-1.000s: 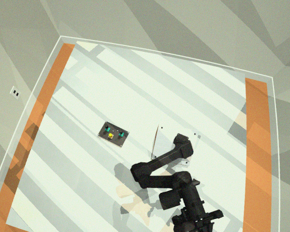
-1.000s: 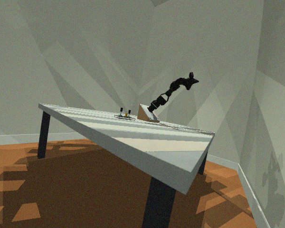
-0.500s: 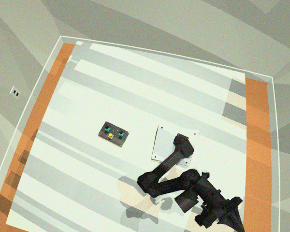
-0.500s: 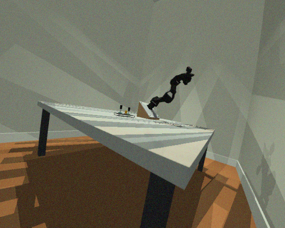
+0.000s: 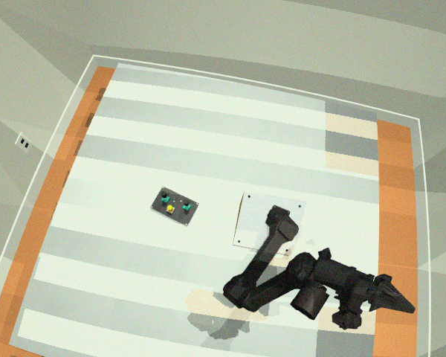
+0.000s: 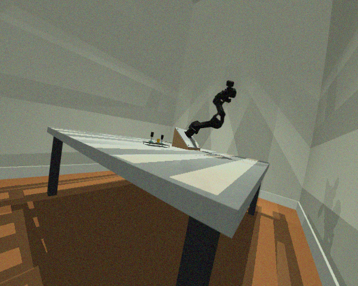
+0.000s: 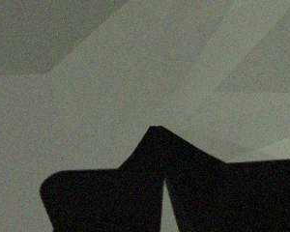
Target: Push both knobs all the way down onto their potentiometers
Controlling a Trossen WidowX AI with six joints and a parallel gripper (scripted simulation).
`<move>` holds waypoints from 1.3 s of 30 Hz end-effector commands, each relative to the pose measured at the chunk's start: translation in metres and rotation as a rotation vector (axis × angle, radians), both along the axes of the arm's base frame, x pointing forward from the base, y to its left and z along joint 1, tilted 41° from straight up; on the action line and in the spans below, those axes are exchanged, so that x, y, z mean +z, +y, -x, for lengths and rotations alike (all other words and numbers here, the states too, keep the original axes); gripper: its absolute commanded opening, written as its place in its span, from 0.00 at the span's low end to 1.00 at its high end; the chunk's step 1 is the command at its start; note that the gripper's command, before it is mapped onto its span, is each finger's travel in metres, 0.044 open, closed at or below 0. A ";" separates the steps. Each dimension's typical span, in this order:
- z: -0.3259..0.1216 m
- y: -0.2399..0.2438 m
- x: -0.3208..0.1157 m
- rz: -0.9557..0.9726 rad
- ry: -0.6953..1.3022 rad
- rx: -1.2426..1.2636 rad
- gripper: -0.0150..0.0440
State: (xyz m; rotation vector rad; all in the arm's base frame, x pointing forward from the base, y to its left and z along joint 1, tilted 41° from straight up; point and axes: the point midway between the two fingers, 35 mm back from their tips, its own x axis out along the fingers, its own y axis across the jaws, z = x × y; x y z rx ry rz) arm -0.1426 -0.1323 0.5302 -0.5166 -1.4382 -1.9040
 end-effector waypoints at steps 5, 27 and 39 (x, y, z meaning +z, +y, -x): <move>-0.012 -0.063 -0.012 -0.224 0.035 0.109 0.25; -0.095 -0.183 -0.074 -0.699 0.197 0.425 0.25; -0.152 -0.220 -0.111 -0.879 0.321 0.568 0.25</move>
